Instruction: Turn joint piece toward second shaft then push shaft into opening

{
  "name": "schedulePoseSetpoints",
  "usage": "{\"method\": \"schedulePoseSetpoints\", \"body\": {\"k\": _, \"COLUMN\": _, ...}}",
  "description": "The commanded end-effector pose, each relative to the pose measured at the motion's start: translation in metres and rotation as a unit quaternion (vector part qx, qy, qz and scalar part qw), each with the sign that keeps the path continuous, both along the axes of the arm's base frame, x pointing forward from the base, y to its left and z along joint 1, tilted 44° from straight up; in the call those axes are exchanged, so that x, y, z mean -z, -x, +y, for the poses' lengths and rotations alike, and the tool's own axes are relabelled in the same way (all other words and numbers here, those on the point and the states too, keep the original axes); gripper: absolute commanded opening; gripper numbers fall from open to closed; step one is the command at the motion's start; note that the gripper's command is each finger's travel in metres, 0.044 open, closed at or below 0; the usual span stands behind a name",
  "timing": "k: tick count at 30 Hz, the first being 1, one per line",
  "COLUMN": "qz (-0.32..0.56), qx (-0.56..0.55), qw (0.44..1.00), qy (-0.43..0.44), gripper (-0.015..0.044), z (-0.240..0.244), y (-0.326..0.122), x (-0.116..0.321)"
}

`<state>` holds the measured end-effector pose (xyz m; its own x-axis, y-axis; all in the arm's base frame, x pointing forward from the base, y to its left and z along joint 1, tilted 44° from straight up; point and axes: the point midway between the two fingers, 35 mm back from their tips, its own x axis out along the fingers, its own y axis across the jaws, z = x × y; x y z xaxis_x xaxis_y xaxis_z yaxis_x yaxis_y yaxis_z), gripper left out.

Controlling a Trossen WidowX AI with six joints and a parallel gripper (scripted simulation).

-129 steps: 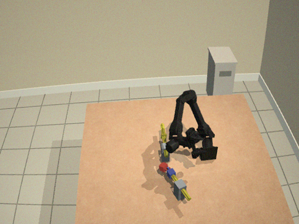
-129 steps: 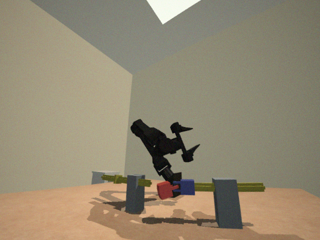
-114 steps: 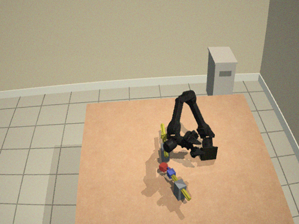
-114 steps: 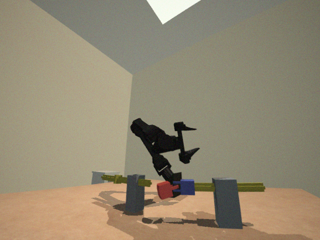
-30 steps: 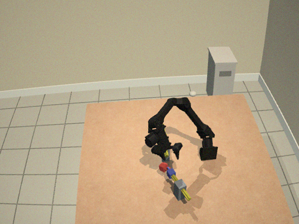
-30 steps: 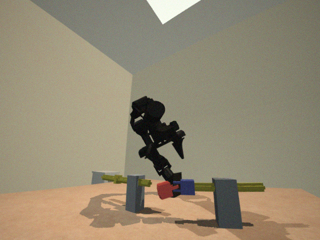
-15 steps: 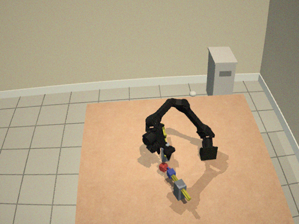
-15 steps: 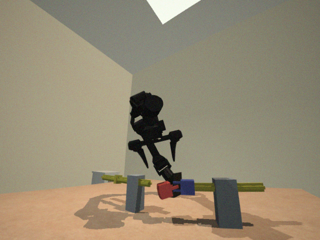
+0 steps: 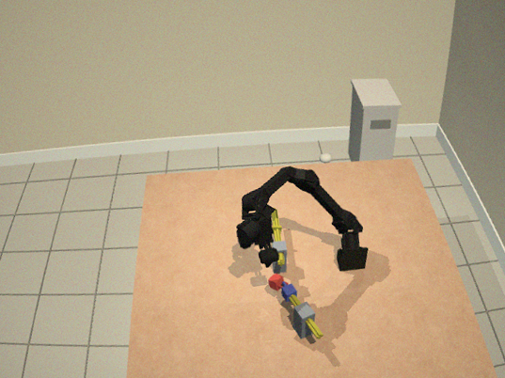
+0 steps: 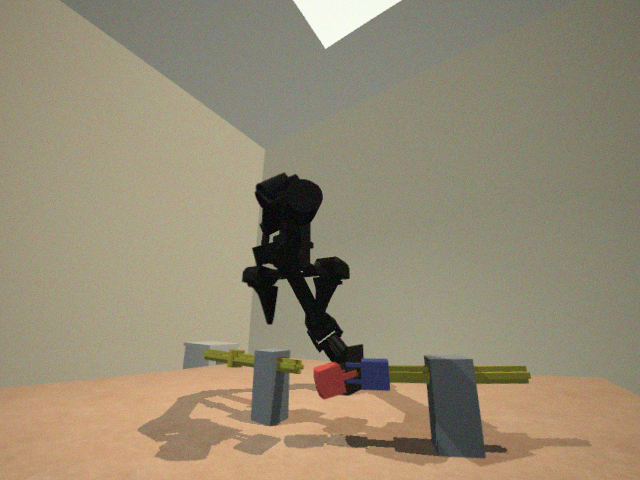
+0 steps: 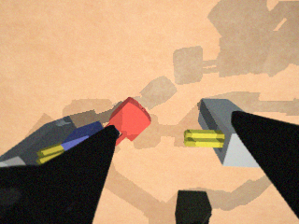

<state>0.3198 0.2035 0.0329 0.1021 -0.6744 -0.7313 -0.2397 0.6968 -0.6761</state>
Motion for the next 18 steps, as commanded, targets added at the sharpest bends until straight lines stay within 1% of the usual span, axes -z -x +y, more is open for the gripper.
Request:
{"method": "schedulePoseSetpoints", "body": {"k": 1, "qz": -0.044, "qx": 0.021, "qw": 0.999, "qy": 0.012, "gripper": 0.044, "z": -0.0009, "y": -0.0072, "x": -0.0038}}
{"method": "schedulePoseSetpoints", "body": {"k": 7, "qz": -0.054, "qx": 0.029, "qw": 0.998, "qy": 0.012, "gripper": 0.044, "z": -0.0011, "y": -0.0076, "x": -0.0039}}
{"method": "schedulePoseSetpoints", "body": {"k": 18, "qz": -0.17, "qx": 0.133, "qw": 0.976, "qy": -0.001, "gripper": 0.044, "z": -0.005, "y": -0.0079, "x": 0.0012}}
